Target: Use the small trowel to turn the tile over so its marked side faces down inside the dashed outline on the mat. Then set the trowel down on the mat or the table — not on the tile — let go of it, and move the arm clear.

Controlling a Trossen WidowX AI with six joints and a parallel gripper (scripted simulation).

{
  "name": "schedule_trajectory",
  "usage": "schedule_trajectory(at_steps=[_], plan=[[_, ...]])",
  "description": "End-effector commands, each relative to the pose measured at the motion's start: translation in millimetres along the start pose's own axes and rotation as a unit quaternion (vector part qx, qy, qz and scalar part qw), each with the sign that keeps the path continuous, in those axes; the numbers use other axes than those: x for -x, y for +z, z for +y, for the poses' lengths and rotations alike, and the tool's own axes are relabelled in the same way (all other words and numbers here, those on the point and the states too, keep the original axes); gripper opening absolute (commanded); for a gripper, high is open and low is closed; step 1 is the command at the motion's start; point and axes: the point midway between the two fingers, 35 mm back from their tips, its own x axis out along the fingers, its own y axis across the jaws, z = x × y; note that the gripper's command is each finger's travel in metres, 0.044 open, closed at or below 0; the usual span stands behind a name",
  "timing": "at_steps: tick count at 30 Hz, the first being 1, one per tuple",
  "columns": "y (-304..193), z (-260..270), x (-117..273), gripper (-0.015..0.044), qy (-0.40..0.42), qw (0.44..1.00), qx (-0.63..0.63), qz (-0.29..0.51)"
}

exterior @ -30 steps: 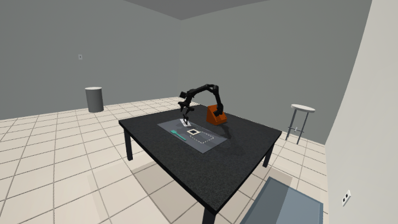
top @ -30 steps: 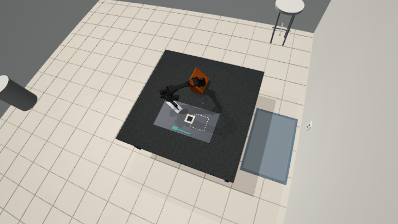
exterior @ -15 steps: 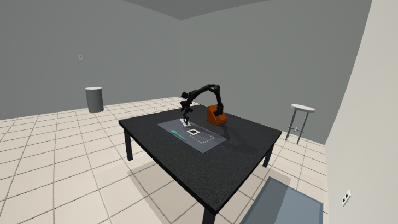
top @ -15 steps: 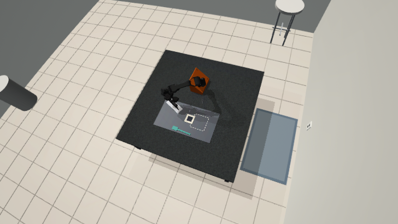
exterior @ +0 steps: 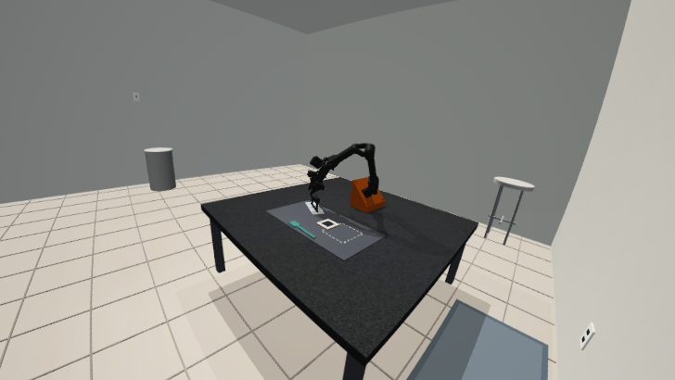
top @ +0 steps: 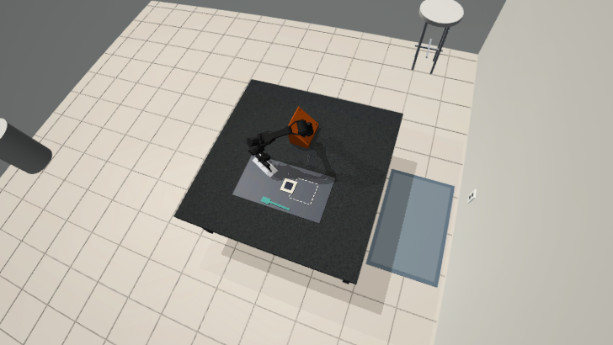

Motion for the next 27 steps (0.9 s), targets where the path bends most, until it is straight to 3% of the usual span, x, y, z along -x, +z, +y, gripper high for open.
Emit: schedule_trajectory(at_steps=[1, 15, 27], plan=[[-0.8, 1.4, 1.4, 0.0300, 0.003, 0.997, -0.071, -0.023], [-5.1, 6.1, 6.5, 0.0300, 0.019, 0.971, -0.230, -0.068], [-23.1, 11.9, 12.4, 0.0300, 0.045, 0.905, -0.411, -0.102]])
